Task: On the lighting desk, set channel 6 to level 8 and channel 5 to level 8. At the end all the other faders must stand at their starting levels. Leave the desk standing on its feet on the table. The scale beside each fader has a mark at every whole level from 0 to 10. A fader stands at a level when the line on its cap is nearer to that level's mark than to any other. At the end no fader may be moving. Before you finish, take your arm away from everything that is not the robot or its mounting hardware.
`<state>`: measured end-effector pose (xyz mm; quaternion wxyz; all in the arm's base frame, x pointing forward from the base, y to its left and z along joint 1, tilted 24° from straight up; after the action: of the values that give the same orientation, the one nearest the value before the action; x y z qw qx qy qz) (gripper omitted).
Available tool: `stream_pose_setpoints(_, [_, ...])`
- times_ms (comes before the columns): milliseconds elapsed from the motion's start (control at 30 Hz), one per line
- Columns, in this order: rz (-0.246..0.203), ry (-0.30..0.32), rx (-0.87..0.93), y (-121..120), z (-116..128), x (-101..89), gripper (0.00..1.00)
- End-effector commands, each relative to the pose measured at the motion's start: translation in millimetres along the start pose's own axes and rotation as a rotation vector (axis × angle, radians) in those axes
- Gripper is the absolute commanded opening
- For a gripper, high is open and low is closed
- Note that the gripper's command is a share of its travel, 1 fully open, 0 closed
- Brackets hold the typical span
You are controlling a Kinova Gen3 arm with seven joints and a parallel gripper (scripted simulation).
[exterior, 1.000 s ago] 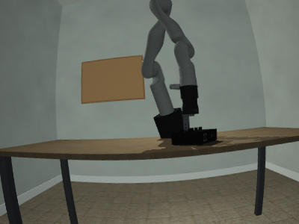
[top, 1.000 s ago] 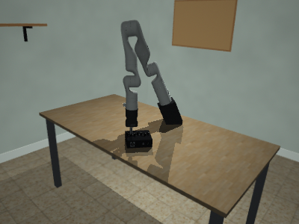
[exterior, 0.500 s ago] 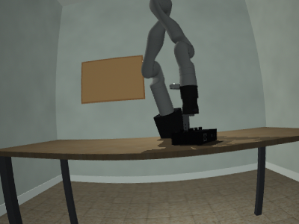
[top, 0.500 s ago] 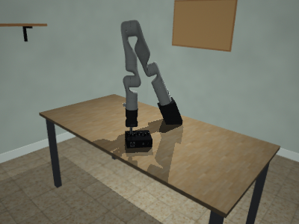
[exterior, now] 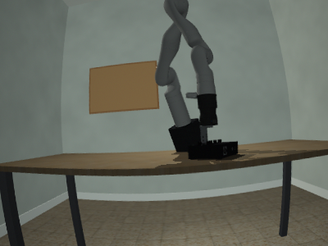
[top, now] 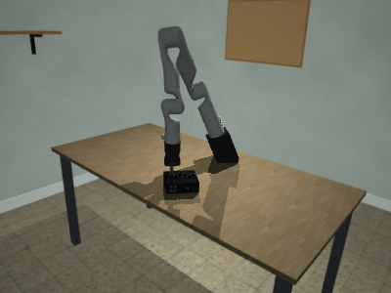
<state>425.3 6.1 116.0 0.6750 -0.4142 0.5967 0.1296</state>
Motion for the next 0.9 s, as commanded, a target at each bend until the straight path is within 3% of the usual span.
stream_pose_setpoints(0, [0.002, 0.001, 0.014, 0, -3, 0.0, 0.00])
stream_pose_setpoints(500, [0.002, 0.001, 0.014, 0, -4, -6.2, 0.00])
stream_pose_setpoints(867, [0.002, 0.001, 0.014, 0, -4, -35.9, 0.00])
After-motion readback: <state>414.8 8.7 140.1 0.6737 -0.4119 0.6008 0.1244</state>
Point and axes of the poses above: the point where the finger pads meet when closed, its own x axis out along the fingers, its own y axis across the jaws, z = x × y, the point moved 8 cm from there along -x, back along the fingers, and after that the axes turned 4 degrees about -x, right-handed, at the moved point
